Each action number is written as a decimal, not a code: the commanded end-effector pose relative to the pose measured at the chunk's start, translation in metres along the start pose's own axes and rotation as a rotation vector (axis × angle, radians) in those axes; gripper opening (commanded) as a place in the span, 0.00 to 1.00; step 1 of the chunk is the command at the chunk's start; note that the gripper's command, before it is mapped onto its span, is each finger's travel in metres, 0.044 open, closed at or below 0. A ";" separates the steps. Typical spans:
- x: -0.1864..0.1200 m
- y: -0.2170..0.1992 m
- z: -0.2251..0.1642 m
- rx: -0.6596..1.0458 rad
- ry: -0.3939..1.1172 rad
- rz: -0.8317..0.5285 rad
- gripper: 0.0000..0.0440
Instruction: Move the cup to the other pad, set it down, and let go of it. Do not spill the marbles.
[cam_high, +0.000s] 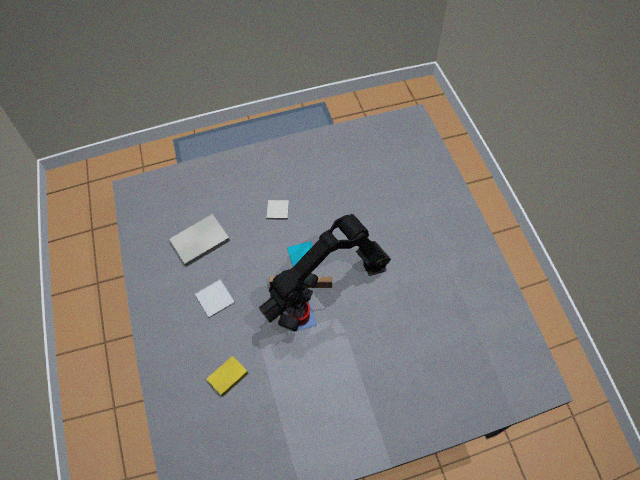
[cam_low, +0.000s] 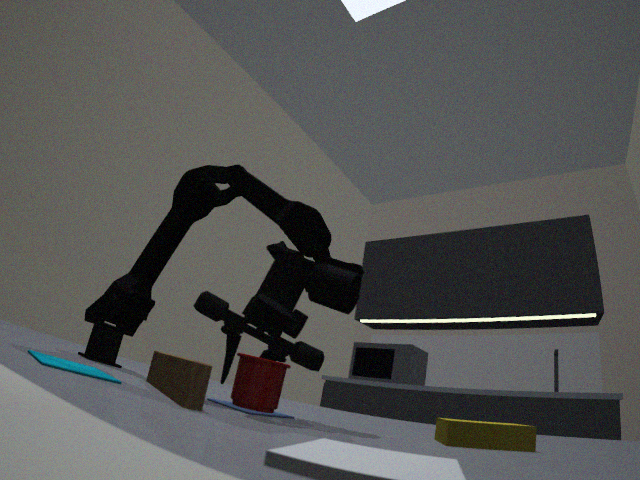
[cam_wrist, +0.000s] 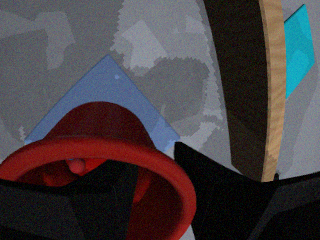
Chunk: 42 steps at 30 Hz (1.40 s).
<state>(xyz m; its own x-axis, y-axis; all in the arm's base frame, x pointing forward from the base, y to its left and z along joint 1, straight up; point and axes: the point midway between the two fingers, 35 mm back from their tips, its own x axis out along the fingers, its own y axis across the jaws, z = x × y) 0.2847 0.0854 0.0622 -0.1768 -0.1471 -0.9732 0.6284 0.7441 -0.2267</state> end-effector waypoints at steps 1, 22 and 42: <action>0.011 -0.003 0.000 -0.030 0.002 -0.019 0.07; -0.012 -0.013 0.003 -0.002 -0.016 0.019 0.00; -0.073 -0.050 0.006 0.149 -0.019 0.112 0.00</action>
<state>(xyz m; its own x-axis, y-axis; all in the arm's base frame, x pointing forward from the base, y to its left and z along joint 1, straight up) 0.2711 0.0593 0.1297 -0.1144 -0.0991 -0.9885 0.7222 0.6749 -0.1513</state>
